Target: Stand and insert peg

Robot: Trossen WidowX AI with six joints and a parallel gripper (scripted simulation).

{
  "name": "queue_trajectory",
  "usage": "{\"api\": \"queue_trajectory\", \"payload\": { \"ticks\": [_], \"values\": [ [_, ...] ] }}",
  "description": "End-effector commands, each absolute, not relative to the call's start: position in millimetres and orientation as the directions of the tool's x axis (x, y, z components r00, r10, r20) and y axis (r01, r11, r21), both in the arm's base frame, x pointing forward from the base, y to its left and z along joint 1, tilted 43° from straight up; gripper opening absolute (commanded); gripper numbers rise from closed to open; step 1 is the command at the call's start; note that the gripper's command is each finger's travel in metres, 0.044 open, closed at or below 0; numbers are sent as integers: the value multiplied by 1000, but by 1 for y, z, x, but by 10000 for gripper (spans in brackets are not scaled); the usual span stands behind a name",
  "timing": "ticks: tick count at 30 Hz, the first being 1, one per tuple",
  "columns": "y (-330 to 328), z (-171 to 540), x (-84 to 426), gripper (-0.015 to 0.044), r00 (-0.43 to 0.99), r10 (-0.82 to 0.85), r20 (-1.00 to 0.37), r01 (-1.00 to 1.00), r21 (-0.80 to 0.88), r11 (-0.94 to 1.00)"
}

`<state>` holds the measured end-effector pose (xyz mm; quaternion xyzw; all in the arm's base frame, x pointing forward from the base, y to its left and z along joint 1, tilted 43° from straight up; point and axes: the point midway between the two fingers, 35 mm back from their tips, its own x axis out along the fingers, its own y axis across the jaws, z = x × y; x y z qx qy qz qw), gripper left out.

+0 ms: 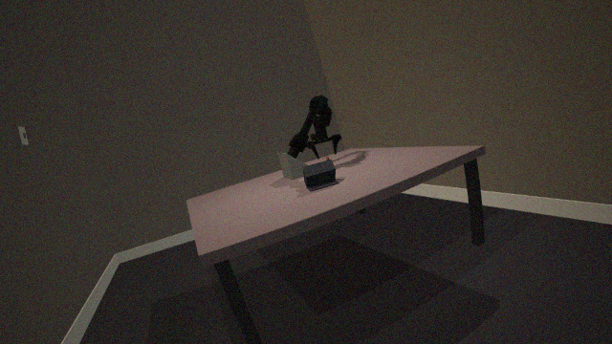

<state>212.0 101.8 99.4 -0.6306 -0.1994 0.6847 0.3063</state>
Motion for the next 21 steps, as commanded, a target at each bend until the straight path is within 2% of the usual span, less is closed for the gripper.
{"api": "queue_trajectory", "payload": {
  "ticks": [1,21],
  "values": [
    [107,94,212,440,-18,673,-739,-174,-661,-730],
    [129,71,209,440,-18,676,-736,-174,-664,-727]
  ]
}}
